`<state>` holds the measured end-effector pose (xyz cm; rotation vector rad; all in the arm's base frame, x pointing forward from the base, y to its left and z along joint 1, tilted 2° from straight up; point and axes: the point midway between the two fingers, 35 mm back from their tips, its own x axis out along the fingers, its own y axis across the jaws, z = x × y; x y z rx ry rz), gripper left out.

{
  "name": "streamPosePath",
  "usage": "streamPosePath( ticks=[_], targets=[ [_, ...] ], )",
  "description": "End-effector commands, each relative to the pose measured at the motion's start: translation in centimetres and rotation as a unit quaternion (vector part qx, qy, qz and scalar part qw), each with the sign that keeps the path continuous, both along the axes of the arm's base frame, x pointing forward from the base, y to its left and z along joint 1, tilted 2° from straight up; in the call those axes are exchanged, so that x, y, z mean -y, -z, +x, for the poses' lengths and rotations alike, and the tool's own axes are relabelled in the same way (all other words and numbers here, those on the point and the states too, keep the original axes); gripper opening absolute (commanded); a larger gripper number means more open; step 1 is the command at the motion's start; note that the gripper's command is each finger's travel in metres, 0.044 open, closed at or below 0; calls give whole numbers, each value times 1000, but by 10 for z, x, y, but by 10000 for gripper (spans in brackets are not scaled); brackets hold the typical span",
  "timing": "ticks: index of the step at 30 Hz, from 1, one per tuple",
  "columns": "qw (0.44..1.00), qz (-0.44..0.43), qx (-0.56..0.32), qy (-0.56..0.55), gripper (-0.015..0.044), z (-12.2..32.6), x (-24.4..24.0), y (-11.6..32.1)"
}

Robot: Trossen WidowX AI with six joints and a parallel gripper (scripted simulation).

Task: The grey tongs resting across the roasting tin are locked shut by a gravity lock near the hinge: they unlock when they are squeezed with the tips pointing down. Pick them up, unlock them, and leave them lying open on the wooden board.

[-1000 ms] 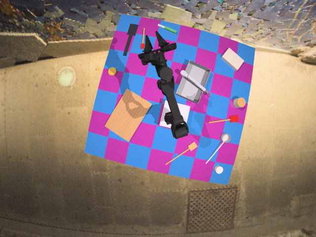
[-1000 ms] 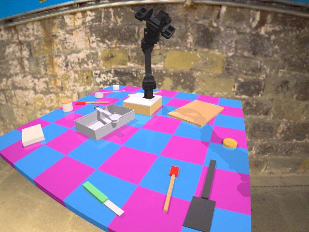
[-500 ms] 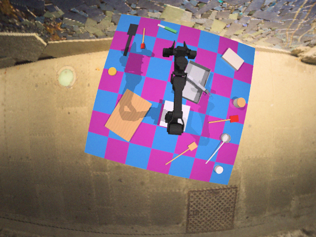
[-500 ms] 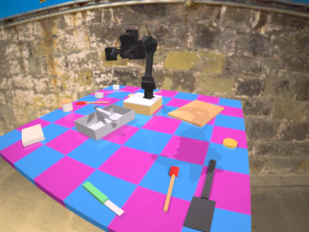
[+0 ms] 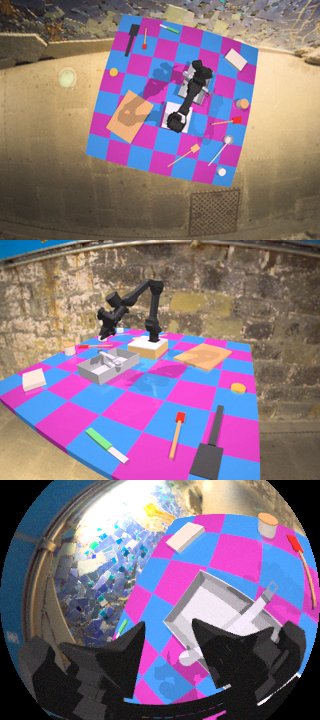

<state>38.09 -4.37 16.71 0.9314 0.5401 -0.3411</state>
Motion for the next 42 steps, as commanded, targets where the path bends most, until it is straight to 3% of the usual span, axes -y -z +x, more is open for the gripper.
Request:
streamPosePath(
  ticks=[1, 7, 42],
  targets=[
    [976, 131, -84, 155, 260, -36, 43, 53],
    [900, 252, -147, 325, 260, -82, 75, 98],
    [900, 251, -147, 325, 260, -68, 69, 116]
  ],
)
